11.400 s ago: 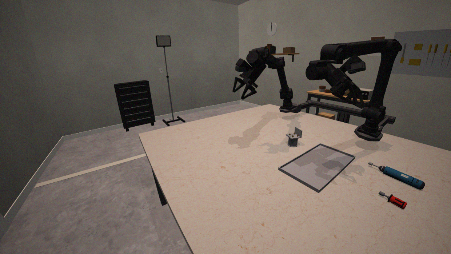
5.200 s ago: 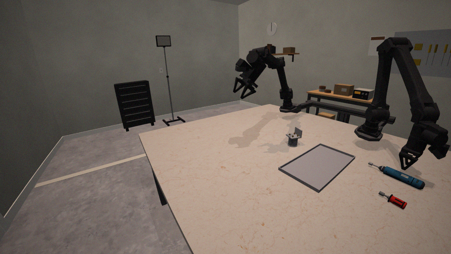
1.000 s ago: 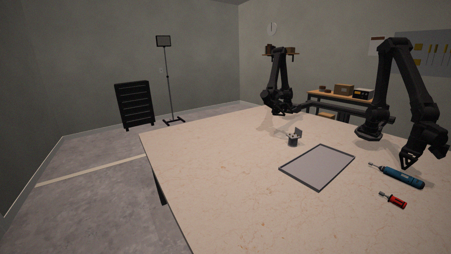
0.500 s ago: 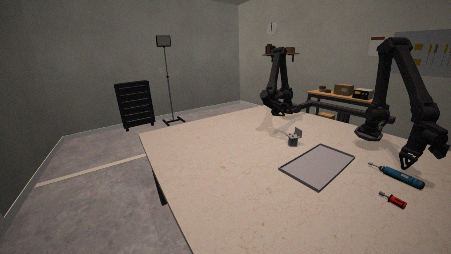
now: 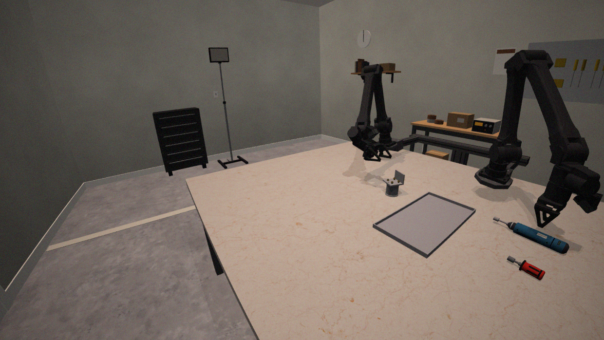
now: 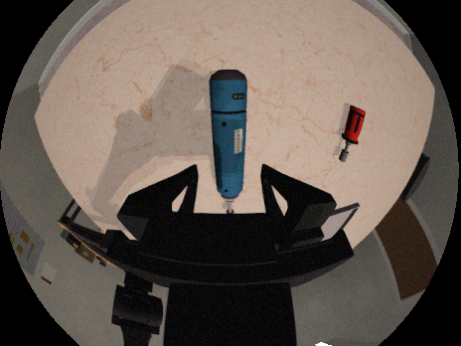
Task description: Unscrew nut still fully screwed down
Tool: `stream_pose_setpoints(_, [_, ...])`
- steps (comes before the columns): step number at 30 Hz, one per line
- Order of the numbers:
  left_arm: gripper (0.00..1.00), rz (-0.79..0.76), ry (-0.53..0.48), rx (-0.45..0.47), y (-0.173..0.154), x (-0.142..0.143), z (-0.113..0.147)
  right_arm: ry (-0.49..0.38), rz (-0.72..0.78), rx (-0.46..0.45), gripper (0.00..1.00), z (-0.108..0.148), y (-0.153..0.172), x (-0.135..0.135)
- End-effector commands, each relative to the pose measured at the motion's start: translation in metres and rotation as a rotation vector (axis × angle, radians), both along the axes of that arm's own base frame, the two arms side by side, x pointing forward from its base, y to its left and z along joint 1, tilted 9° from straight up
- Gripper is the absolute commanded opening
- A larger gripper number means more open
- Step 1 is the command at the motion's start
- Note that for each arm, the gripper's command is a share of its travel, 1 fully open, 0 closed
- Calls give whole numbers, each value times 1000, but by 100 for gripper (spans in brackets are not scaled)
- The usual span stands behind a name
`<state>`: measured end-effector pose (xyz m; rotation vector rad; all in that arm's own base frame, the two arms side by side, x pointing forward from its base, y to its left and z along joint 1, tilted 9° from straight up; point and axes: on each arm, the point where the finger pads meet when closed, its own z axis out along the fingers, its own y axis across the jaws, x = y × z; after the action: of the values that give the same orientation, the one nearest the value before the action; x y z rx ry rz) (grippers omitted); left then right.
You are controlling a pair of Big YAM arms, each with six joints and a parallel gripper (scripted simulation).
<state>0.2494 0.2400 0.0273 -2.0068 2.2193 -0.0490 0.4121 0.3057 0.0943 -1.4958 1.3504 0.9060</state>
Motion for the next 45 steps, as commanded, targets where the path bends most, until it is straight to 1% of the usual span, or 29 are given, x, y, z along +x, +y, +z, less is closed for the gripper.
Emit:
stream_pose_setpoints(1, [65, -17, -22, 23, 7, 9, 9, -29, -9, 9, 86, -5, -4, 11])
stream_pose_setpoints(4, [65, -17, -22, 23, 7, 9, 9, -19, -9, 6, 86, -15, -6, 8])
stream_pose_setpoints(10, [65, -17, -22, 23, 7, 9, 9, -25, -9, 8, 86, -28, -6, 12])
stream_pose_setpoints(11, [65, -17, -22, 23, 7, 9, 9, -21, -10, 8, 86, -28, -6, 12])
stream_pose_setpoints(12, [65, -17, -22, 23, 7, 9, 9, -56, -8, 20, 86, -10, -4, 13])
stream_pose_setpoints(15, [65, -17, -22, 23, 7, 9, 9, -58, -6, 21, 86, -10, -3, 13])
stream_pose_setpoints(16, [65, -17, -22, 23, 7, 9, 9, -61, -8, 21, 86, -15, -3, 21])
stream_pose_setpoints(17, [65, -17, -22, 23, 7, 9, 9, -45, -9, 14, 86, -27, -4, 21])
stream_pose_setpoints(27, [65, -17, -22, 23, 7, 9, 9, -47, -8, 16, 86, -51, -5, 25])
stream_pose_setpoints(28, [65, -17, -22, 23, 7, 9, 9, -41, -7, 15, 86, -52, -4, 24])
stream_pose_setpoints(29, [65, -17, -22, 23, 7, 9, 9, -77, -5, 27, 86, -33, -3, 26])
stream_pose_setpoints(32, [65, -17, -22, 23, 7, 9, 9, -77, -5, 27, 86, -33, -2, 26])
stream_pose_setpoints(33, [65, -17, -22, 23, 7, 9, 9, -45, -7, 15, 86, -53, -5, 22])
stream_pose_setpoints(34, [65, -17, -22, 23, 7, 9, 9, -43, -9, 13, 86, -58, -7, 24])
stream_pose_setpoints(36, [65, -17, -22, 23, 7, 9, 9, -49, -9, 15, 86, -61, -6, 28])
stream_pose_setpoints(40, [65, -17, -22, 23, 7, 9, 9, -40, -9, 13, 86, -74, -8, 25])
stream_pose_setpoints(45, [65, -17, -22, 23, 7, 9, 9, -42, -7, 15, 86, -82, -7, 28])
